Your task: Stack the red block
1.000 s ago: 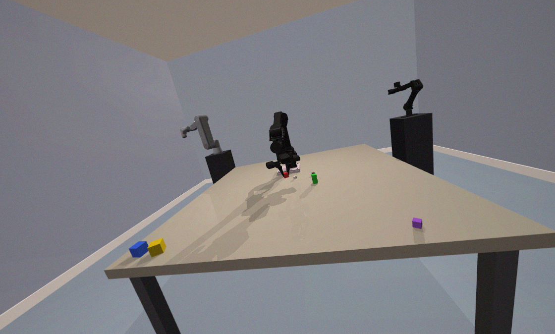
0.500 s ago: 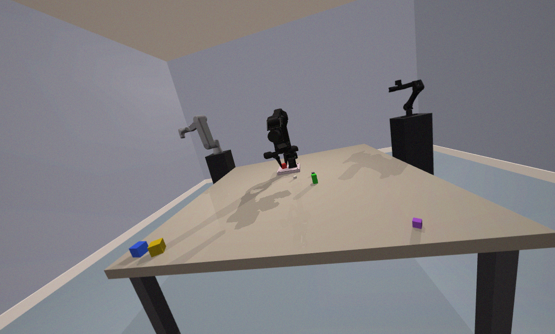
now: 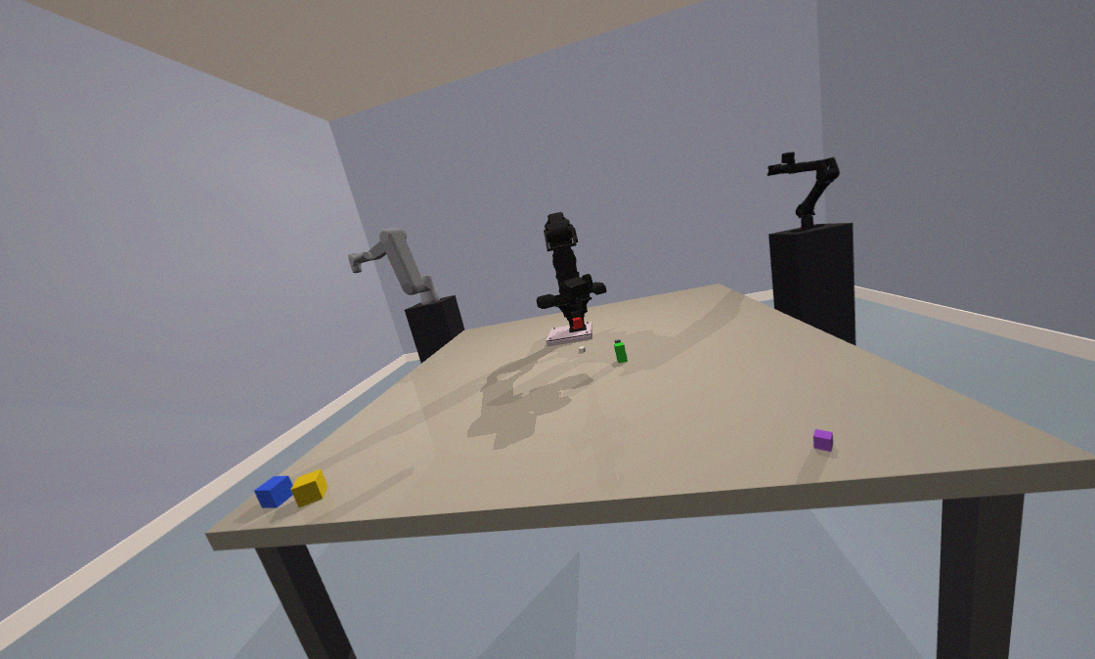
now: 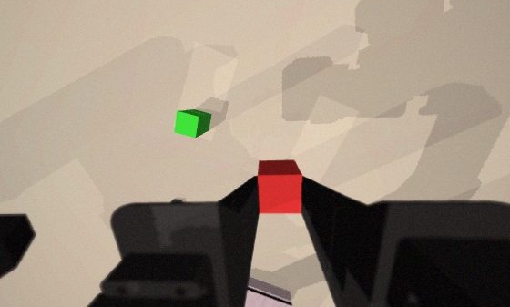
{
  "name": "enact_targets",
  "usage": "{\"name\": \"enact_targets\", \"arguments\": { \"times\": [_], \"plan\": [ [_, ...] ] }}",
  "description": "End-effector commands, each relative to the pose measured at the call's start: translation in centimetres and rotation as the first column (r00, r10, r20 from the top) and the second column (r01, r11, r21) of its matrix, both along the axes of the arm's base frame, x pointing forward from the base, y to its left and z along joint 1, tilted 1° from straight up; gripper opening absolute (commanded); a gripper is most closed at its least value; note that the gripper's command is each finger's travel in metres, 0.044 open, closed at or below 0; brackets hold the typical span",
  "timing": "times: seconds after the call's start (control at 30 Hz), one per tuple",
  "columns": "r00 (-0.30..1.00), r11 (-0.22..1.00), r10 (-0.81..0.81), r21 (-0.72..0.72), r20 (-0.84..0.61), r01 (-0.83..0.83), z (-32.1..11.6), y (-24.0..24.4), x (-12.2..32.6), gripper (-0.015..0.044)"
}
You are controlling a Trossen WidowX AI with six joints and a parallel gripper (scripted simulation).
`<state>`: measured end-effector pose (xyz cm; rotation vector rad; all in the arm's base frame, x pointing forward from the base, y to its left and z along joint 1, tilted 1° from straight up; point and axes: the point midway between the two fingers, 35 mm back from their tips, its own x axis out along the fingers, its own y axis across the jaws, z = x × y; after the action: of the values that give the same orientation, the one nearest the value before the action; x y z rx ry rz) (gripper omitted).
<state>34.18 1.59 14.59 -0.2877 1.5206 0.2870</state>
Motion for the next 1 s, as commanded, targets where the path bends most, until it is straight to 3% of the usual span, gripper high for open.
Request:
{"name": "enact_targets", "arguments": {
  "times": [0.0, 0.47, 0.97],
  "plan": [
    [1.0, 1.0, -0.003, 0.005, -0.01, 0.004, -0.2, 2.2, 0.1, 0.0],
    [1.0, 1.0, -0.003, 0.011, -0.011, 0.003, -0.2, 10.1, -0.5, 0.0],
    [1.0, 1.0, -0.003, 0.011, -0.011, 0.003, -3.7, 10.4, -0.5, 0.0]
  ]
}}
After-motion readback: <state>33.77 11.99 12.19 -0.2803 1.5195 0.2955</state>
